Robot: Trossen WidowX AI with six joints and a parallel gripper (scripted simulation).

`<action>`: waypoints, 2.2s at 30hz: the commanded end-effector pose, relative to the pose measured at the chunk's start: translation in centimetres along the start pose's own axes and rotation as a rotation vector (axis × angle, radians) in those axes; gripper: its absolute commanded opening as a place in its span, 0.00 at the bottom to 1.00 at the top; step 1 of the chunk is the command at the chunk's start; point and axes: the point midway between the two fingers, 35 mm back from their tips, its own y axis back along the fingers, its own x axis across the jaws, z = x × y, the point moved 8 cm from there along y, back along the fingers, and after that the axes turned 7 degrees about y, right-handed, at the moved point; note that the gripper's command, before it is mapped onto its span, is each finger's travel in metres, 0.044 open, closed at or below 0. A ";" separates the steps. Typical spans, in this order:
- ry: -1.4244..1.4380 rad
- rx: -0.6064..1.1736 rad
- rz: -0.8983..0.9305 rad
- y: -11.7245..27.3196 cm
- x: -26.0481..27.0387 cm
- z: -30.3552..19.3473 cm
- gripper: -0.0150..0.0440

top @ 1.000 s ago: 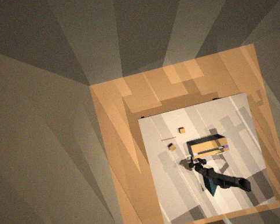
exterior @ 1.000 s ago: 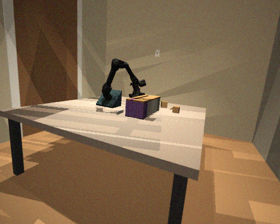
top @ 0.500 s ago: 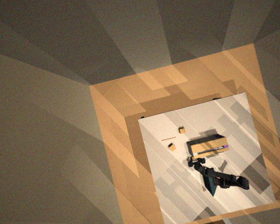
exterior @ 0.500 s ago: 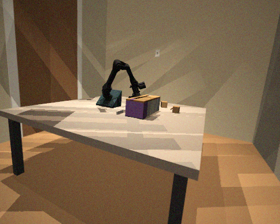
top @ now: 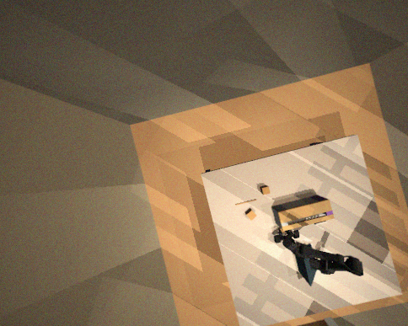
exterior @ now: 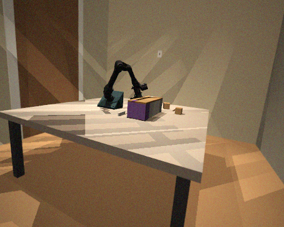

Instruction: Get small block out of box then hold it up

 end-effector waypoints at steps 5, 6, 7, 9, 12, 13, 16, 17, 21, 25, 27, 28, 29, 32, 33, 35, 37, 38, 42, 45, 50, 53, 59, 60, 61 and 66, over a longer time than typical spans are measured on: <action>-0.006 0.003 -0.007 3.2 -0.1 -1.6 0.25; -0.003 0.002 -0.006 3.7 0.0 -1.8 0.25; 0.000 0.000 -0.006 4.2 0.0 -2.0 0.25; 0.005 -0.004 -0.004 5.1 0.1 -2.4 0.25; 0.007 -0.005 -0.004 5.5 0.2 -2.5 0.25; 0.007 -0.005 -0.004 5.5 0.2 -2.5 0.25; 0.045 0.001 -0.023 6.3 0.3 -2.6 0.25; 0.071 0.005 -0.036 6.9 0.4 -2.7 0.25; 0.176 0.025 -0.088 9.3 0.7 -2.9 0.25; 0.284 0.048 -0.139 11.7 1.2 -2.9 0.25; 0.338 0.061 -0.164 12.8 1.5 -2.9 0.25; 0.365 0.068 -0.176 13.4 1.6 -2.8 0.25; 0.393 0.075 -0.188 14.0 1.8 -2.7 0.25; 0.471 0.096 -0.222 15.6 2.3 -2.5 0.25; 0.485 0.100 -0.228 15.9 2.3 -2.4 0.25; 0.489 0.102 -0.230 16.0 2.4 -2.4 0.25; 0.489 0.102 -0.230 16.0 2.4 -2.4 0.25; 0.489 0.102 -0.230 16.0 2.4 -2.4 0.25; 0.489 0.102 -0.230 16.0 2.4 -2.4 0.25; 0.489 0.102 -0.230 16.0 2.4 -2.4 0.25; 0.489 0.102 -0.230 16.0 2.4 -2.4 0.25; 0.489 0.102 -0.230 16.0 2.4 -2.4 0.25; 0.489 0.102 -0.230 16.0 2.4 -2.4 0.25; 0.489 0.102 -0.230 16.0 2.4 -2.4 0.25; 0.489 0.102 -0.230 16.0 2.4 -2.4 0.25; 0.489 0.102 -0.230 16.0 2.4 -2.4 0.25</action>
